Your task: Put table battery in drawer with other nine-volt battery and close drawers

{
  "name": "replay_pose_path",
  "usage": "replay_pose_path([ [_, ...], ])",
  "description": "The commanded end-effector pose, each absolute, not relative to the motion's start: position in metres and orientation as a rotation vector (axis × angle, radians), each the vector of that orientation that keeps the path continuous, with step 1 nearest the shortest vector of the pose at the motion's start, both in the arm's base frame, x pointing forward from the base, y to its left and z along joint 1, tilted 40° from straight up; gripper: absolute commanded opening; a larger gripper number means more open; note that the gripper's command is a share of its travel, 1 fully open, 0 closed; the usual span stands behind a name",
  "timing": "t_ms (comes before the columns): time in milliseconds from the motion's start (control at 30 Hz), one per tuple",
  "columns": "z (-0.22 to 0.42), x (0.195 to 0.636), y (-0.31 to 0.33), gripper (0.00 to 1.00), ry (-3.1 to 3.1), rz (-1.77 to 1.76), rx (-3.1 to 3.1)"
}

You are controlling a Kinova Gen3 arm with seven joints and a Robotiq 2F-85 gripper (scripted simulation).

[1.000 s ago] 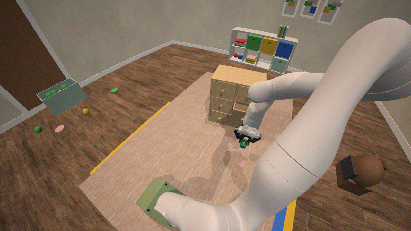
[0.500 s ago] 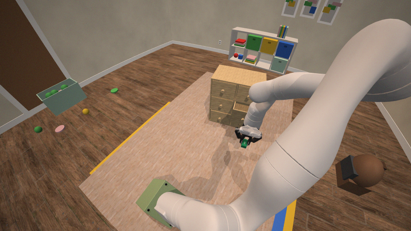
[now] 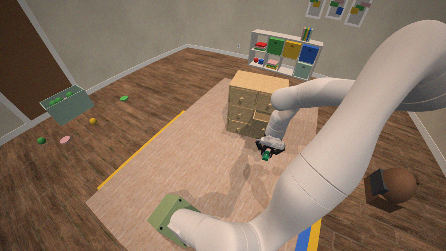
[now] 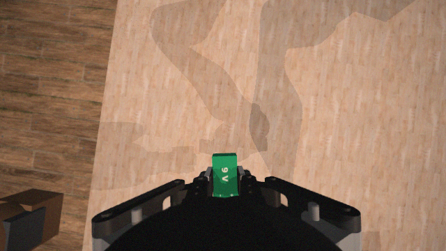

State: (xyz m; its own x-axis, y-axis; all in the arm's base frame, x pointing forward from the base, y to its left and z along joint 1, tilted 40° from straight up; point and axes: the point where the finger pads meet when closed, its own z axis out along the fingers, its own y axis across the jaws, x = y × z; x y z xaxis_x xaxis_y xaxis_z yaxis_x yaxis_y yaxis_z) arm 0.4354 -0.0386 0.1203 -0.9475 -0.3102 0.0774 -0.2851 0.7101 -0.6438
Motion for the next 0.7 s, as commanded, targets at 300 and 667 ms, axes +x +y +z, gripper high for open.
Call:
replay_pose_path([
  [300, 0.149, 0.431, -0.012, 0.23, 2.87, -1.066, -0.518],
  [667, 0.188, 0.424, 0.019, 0.23, 2.87, -1.066, -0.517],
])
